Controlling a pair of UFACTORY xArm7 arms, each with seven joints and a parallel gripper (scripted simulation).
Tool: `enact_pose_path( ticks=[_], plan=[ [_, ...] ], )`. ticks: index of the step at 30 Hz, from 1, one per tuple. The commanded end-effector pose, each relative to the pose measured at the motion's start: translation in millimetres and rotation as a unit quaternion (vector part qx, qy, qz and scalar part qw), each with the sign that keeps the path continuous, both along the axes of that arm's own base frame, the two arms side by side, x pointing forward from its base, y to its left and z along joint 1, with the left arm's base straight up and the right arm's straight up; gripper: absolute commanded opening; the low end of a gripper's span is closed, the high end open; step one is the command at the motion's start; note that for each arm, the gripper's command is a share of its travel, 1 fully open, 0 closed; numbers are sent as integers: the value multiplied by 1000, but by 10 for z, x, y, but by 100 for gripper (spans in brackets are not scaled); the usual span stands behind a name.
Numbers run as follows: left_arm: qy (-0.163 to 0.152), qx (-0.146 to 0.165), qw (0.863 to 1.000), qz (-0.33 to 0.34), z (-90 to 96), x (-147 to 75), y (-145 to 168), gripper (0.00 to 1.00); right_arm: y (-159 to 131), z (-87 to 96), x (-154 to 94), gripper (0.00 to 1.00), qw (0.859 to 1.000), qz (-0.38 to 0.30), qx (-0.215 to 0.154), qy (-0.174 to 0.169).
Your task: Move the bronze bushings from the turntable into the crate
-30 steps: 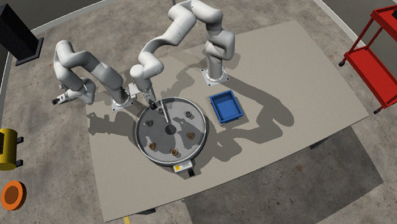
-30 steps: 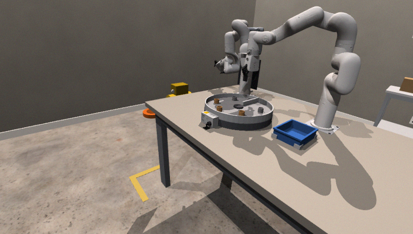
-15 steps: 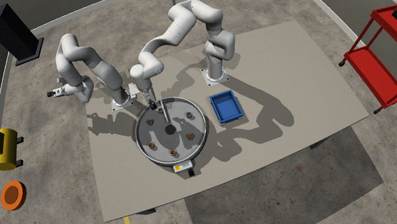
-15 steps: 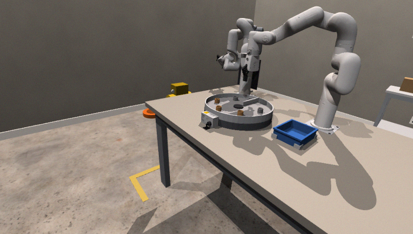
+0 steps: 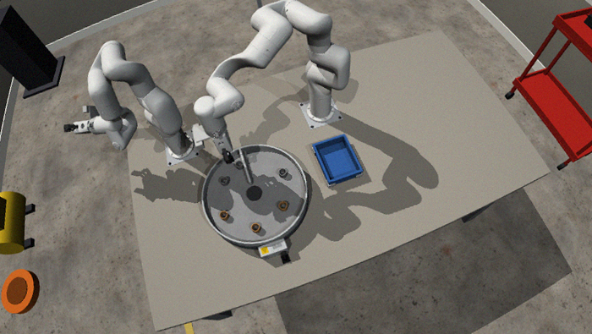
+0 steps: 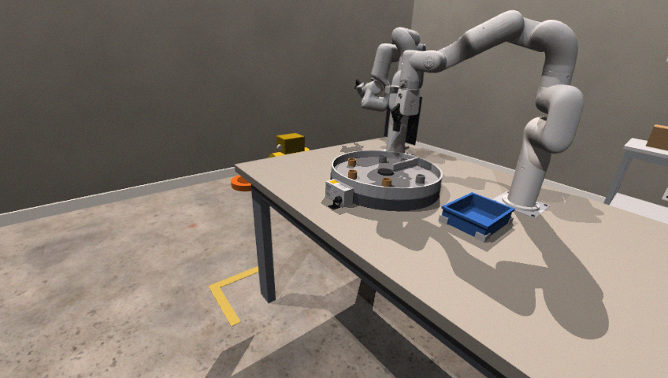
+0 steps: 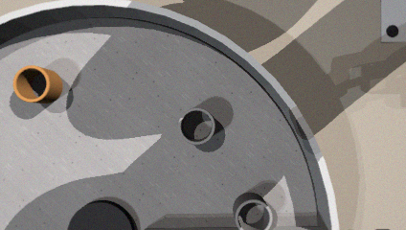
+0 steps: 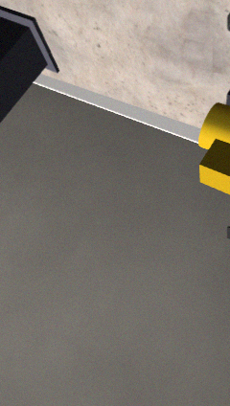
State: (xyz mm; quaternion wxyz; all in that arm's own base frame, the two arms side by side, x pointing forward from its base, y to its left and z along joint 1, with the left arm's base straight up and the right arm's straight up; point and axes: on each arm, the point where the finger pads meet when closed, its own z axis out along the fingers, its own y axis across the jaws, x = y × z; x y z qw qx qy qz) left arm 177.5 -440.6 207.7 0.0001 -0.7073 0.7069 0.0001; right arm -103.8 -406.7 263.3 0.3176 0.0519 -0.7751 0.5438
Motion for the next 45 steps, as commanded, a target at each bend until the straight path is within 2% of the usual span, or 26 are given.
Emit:
enact_pose_path(
  ticks=[1, 15, 19, 36, 45],
  plan=[
    [-1, -2, 1000, 0, 17, 4, -10, 100, 22, 185, -88, 100, 1000, -11, -22, -1],
    [-1, -2, 1000, 0, 17, 4, -10, 100, 153, 663, -354, 100, 995, -44, -84, -8],
    [-1, -2, 1000, 0, 17, 4, -10, 100, 175, 724, -389, 100, 995, -48, -92, -9],
    [-1, -2, 1000, 0, 17, 4, -10, 100, 159, 721, -386, 100, 995, -46, -90, -10],
    [-1, -2, 1000, 0, 17, 4, -10, 100, -13, 630, -313, 100, 998, -24, -58, -14]
  ],
)
